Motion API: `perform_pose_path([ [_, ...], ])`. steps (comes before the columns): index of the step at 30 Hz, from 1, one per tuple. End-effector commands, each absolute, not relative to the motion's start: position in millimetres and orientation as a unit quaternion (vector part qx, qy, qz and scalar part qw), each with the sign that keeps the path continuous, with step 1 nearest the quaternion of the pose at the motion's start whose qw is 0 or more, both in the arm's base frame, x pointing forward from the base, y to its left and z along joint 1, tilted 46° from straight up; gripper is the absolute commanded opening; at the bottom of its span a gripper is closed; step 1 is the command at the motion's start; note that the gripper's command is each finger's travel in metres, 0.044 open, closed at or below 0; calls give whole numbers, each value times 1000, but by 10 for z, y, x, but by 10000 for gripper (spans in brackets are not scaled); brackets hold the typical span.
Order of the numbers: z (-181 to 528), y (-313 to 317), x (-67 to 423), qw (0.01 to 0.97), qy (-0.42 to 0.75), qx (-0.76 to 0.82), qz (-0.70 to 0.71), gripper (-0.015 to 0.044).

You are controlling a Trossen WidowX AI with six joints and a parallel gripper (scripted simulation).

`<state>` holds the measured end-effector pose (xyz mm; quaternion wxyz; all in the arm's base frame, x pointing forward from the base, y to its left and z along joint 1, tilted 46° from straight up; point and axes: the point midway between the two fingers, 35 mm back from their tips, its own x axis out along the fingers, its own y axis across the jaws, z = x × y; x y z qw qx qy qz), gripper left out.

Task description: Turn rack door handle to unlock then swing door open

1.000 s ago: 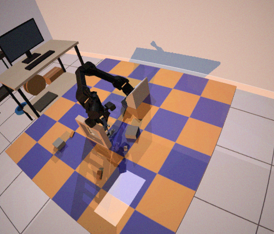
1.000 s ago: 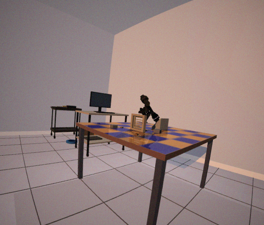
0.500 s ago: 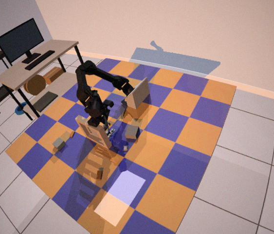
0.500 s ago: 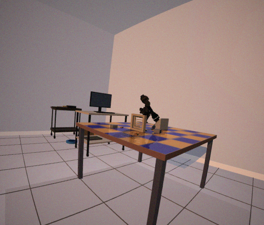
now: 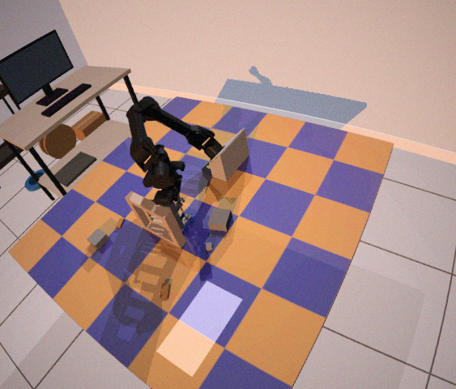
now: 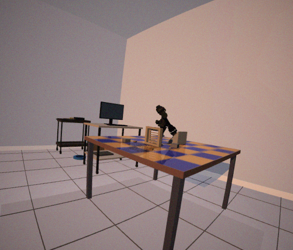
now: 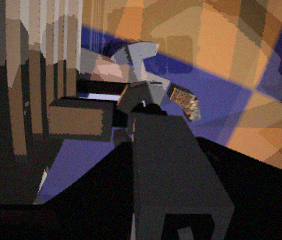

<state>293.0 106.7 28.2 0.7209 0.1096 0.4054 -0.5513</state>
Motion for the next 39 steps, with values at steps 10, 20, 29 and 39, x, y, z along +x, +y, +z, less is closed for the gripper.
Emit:
perform_pose_path([
  [10, 439, 898, 2713, 731, 475, 14, -490, 13],
  [20, 582, 742, 2586, 729, 518, -55, -444, 13],
  [29, 719, 596, 2509, 722, 552, -114, -401, 13],
  [39, 862, 447, 2465, 710, 583, -171, -356, 13],
])
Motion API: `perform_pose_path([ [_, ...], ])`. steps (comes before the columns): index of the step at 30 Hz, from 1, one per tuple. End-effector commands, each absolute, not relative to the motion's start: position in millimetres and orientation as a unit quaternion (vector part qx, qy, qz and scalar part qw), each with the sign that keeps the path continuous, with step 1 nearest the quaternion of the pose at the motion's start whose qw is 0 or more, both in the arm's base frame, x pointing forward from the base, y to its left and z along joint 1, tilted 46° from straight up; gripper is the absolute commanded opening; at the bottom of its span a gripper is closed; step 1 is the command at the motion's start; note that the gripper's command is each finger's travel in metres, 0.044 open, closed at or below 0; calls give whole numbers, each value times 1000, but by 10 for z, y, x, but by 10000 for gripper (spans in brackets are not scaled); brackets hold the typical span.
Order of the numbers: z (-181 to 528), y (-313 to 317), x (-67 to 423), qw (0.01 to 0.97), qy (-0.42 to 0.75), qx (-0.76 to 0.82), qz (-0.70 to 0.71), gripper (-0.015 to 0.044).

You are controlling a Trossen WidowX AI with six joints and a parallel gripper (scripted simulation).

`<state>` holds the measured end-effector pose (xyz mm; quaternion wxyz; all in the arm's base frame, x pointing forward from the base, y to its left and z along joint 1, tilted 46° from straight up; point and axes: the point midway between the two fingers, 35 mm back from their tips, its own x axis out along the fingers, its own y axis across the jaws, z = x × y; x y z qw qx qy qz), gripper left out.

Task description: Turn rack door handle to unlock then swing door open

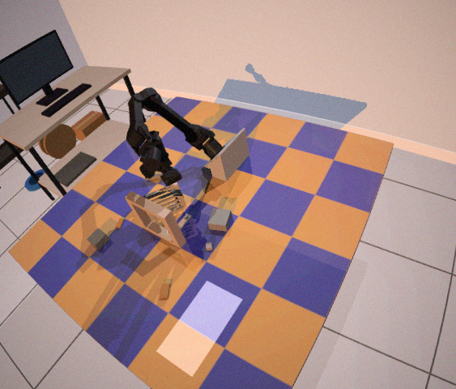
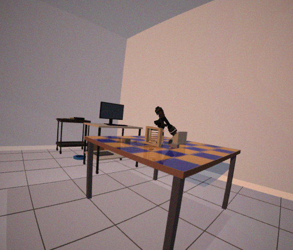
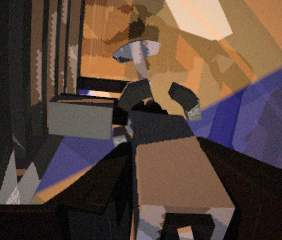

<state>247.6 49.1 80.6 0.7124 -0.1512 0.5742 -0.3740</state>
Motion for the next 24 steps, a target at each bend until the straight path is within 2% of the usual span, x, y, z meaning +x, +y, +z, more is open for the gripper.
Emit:
perform_pose_path([
  [1, 877, 432, 2463, 709, 585, -177, -352, 13],
  [24, 1203, 109, 2489, 667, 637, -297, -246, 13],
])
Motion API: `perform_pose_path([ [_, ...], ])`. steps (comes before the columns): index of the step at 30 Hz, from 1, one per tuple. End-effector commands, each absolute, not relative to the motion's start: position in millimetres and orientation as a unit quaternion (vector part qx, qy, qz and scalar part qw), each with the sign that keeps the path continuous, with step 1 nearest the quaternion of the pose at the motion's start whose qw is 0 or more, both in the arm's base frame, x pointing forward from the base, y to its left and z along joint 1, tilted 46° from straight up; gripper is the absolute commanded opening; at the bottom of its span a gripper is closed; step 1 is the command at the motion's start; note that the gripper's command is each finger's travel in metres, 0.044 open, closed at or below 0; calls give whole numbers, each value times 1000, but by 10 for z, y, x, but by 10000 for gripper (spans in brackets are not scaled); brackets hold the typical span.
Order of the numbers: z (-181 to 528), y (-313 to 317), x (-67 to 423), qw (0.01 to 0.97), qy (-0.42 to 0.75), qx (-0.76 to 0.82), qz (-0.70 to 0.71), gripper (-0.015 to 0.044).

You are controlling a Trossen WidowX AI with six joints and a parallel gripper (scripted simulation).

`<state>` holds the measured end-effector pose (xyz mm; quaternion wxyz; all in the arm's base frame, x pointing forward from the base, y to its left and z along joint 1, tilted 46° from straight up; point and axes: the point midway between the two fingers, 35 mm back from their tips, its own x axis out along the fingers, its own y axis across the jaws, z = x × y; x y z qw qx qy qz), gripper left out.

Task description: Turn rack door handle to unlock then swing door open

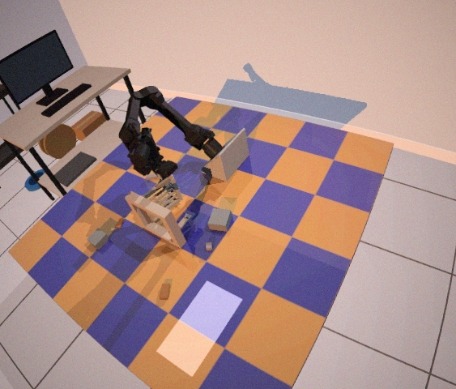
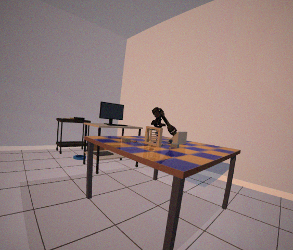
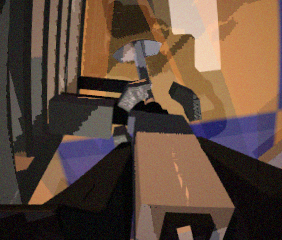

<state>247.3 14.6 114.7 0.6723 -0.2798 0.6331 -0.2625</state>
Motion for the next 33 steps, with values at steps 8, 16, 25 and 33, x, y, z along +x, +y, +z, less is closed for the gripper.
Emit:
perform_pose_path([
  [8, 1305, 12, 2531, 650, 649, -334, -211, 13],
  [16, 1372, -51, 2562, 638, 656, -356, -188, 13],
  [25, 1372, -51, 2562, 638, 656, -356, -188, 13],
  [33, 1372, -51, 2562, 638, 656, -356, -188, 196],
])
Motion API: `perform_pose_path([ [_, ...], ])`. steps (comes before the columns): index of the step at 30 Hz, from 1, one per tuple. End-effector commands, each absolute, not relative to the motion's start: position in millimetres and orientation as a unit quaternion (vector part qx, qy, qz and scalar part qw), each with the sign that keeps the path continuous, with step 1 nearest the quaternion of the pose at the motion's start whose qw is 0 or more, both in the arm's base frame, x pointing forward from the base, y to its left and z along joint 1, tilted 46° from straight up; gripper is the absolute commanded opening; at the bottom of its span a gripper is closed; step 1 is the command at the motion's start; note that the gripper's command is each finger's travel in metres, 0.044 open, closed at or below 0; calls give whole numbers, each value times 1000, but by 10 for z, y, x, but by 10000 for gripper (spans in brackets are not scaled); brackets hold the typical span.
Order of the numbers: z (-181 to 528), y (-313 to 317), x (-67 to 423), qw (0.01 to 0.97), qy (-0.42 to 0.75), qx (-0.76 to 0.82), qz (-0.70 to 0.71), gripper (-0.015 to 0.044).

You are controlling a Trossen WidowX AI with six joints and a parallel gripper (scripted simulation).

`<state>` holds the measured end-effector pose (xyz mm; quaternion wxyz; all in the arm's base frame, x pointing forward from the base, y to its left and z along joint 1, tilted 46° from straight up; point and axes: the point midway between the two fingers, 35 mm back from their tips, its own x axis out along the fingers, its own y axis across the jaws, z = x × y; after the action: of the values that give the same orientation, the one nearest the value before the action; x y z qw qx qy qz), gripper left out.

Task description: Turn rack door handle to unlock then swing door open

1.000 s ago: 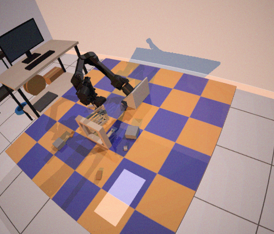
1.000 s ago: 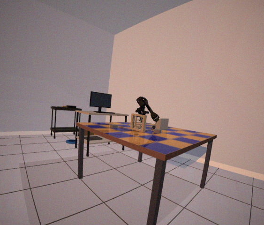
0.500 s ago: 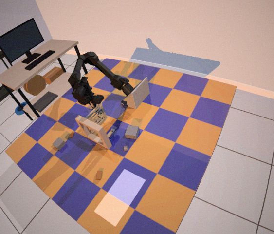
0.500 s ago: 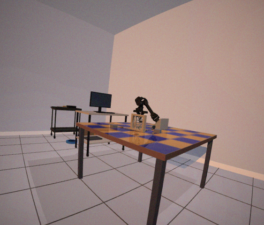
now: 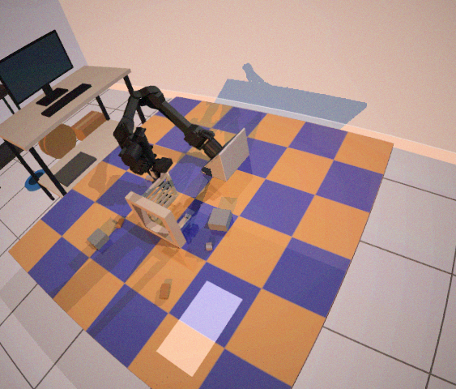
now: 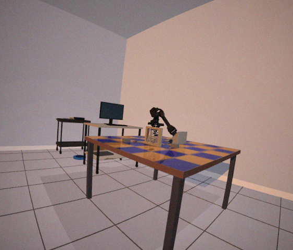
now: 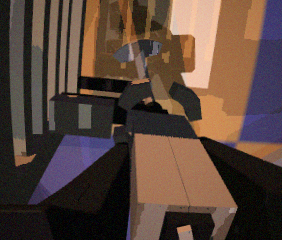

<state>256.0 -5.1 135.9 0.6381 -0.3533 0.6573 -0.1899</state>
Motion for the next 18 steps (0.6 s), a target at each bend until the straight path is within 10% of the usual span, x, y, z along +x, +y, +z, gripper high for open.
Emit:
perform_pose_path([
  [1, 1372, -51, 2562, 638, 656, -356, -188, 223],
  [18, 1536, 120, 2553, 646, 647, -371, -163, 285],
])
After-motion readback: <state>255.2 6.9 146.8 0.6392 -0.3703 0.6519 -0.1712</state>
